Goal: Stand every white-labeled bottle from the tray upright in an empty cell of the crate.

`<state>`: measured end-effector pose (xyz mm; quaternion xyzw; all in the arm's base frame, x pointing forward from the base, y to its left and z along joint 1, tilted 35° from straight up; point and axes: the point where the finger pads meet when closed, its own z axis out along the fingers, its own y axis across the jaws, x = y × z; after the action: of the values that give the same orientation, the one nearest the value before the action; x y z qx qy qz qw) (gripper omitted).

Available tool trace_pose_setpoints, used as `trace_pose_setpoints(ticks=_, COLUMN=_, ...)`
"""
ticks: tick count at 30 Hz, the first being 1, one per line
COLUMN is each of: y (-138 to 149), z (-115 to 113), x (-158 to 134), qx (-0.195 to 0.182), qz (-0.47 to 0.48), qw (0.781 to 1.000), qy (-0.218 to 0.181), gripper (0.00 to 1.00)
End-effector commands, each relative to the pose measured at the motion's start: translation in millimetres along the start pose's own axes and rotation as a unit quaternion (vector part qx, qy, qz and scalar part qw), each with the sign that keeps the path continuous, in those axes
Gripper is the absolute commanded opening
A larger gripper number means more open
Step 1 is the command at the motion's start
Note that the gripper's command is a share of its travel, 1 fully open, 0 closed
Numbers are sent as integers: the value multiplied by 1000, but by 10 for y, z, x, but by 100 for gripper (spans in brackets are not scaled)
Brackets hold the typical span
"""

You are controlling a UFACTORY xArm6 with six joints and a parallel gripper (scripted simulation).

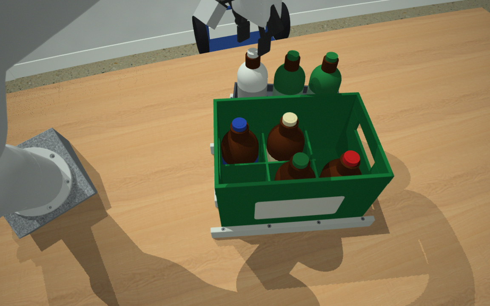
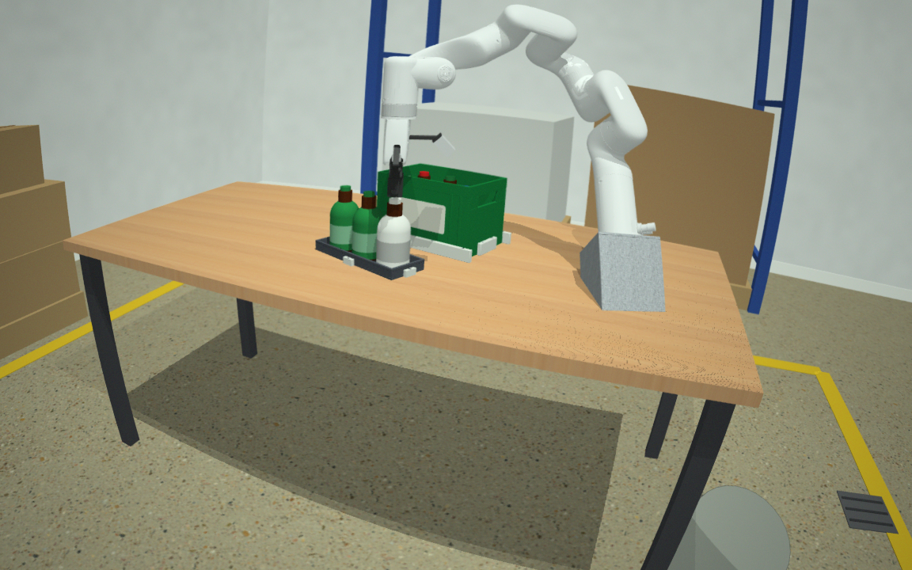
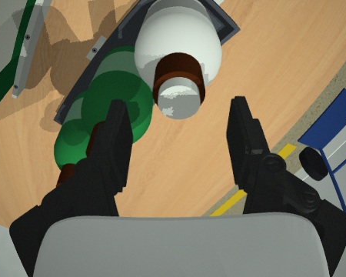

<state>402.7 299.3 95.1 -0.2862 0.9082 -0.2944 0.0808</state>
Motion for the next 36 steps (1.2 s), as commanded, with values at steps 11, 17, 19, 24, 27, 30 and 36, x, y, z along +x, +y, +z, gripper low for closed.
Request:
trace_pose_setpoints(ticks=11, y=0, z=114, x=-12, qx=-1, qz=1, qw=1000, qy=-2, gripper=65)
trace_pose_setpoints(ticks=17, y=0, z=188, x=-12, qx=-1, qz=1, qw=1000, qy=-2, gripper=65)
trace_pose_setpoints(ticks=19, y=0, z=210, x=-12, qx=-1, qz=1, qw=1000, qy=-2, gripper=65)
trace_pose_setpoints(ticks=24, y=0, z=241, x=-13, qx=-1, qz=1, qw=1000, qy=-2, gripper=65)
trace_pose_setpoints(ticks=27, y=0, z=268, x=-13, qx=-1, qz=1, qw=1000, qy=-2, gripper=65)
trace_pose_setpoints(ticks=30, y=0, z=289, x=-13, qx=-1, qz=1, qw=1000, qy=-2, gripper=65)
trace_pose_setpoints(ticks=36, y=0, z=313, x=-13, qx=-1, qz=1, qw=1000, qy=-2, gripper=65)
